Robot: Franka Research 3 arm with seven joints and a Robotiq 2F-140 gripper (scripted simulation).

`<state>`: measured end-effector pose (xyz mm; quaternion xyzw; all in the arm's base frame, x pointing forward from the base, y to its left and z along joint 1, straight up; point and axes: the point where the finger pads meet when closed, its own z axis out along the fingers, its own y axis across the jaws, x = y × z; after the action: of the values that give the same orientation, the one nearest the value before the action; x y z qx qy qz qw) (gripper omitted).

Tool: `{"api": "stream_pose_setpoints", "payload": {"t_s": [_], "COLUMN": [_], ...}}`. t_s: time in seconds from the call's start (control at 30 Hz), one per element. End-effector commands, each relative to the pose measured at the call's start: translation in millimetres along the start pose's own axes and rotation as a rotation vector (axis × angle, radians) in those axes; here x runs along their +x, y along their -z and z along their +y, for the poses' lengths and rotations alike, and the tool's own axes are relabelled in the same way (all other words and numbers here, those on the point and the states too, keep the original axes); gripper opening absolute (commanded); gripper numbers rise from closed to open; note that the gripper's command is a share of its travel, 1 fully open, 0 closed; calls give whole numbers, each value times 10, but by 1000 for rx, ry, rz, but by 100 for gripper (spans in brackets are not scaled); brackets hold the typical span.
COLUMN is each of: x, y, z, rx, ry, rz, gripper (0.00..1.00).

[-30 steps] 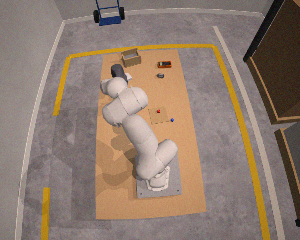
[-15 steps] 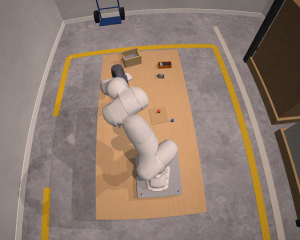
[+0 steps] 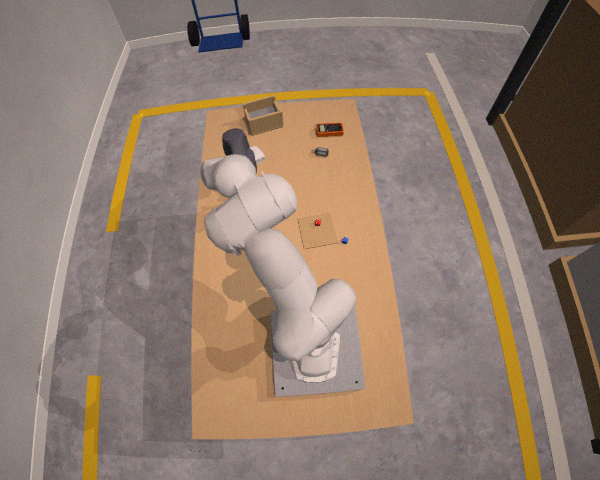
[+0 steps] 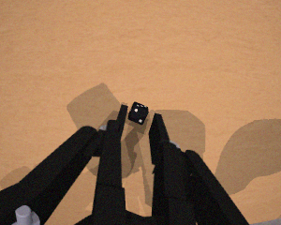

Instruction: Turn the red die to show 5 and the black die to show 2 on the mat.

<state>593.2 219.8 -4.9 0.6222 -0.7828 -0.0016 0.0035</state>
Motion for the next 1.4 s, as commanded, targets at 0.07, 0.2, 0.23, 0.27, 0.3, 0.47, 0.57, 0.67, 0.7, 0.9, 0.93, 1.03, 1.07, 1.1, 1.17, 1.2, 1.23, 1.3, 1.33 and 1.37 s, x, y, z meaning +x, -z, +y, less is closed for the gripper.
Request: {"api": "stream_pose_setpoints", "payload": {"t_s": [0.07,0.2,0.23,0.27,0.3,0.47,0.57,0.67,0.7,0.9,0.93,1.03,1.07,1.1,1.17,1.2,1.23,1.3,1.33,1.37], "x": [-7,-7,-7,-7,-7,-7,-7,-7,-7,-8,-8,-8,-8,-8,-8,-8,-8,-8,-8,-8], "y": [3,3,3,3,3,2,-6,-29,-40,-112,-112,-161,-176,-190,-215,-226,-235,-248,-252,-254], "z": [3,3,3,3,3,3,3,3,3,3,3,3,3,3,3,3,3,3,3,3], "rx": [1,1,1,1,1,1,1,1,1,1,1,1,1,1,1,1,1,1,1,1], "ry": [4,4,4,4,4,4,4,4,4,4,4,4,4,4,4,4,4,4,4,4], "rz": [-2,-2,-2,-2,-2,-2,-2,-2,-2,-2,-2,-2,-2,-2,-2,-2,-2,-2,-2,-2], "gripper": [29,29,29,29,29,29,29,29,29,29,29,29,29,29,29,29,29,29,29,29]}}
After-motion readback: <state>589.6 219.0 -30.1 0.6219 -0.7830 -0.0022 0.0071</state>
